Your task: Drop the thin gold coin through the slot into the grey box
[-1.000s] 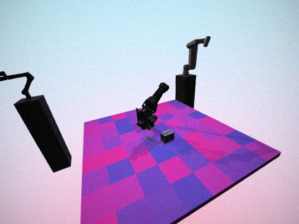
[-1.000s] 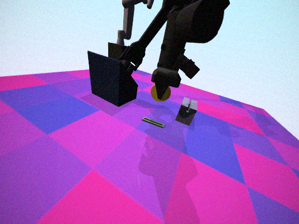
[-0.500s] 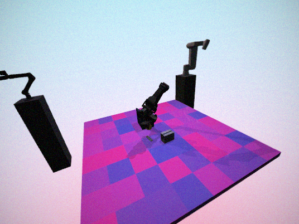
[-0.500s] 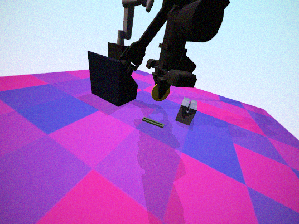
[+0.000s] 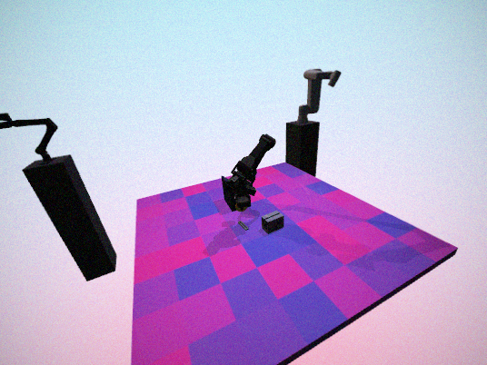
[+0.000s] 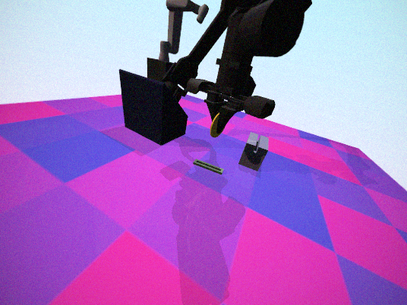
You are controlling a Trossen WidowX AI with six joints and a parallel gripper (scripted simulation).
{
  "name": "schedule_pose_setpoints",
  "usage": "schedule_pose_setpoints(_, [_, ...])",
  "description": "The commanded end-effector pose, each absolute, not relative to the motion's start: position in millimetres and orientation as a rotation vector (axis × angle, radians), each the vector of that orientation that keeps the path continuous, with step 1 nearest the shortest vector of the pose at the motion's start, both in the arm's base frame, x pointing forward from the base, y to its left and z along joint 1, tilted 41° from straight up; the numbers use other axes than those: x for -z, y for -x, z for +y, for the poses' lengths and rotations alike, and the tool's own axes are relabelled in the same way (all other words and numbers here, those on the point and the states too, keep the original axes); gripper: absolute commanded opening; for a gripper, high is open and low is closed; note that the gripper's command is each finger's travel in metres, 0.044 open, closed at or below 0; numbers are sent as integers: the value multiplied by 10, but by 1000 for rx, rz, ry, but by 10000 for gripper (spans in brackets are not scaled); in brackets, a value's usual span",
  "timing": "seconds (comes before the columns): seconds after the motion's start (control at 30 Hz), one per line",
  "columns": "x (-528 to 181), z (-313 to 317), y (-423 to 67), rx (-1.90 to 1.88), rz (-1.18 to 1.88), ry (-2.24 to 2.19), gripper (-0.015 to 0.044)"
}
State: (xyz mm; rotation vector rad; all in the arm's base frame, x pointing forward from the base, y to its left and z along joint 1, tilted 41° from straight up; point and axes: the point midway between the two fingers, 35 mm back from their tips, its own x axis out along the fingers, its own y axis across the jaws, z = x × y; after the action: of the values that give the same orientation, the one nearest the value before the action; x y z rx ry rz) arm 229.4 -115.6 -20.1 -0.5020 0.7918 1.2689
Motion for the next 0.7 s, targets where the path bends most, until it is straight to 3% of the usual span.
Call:
schedule_pose_setpoints(0.0, [189,-1156,-2284,-1330,714,613,0])
schedule_pose_setpoints(0.67, [120,-1105,-2370,-1400,614,753,0])
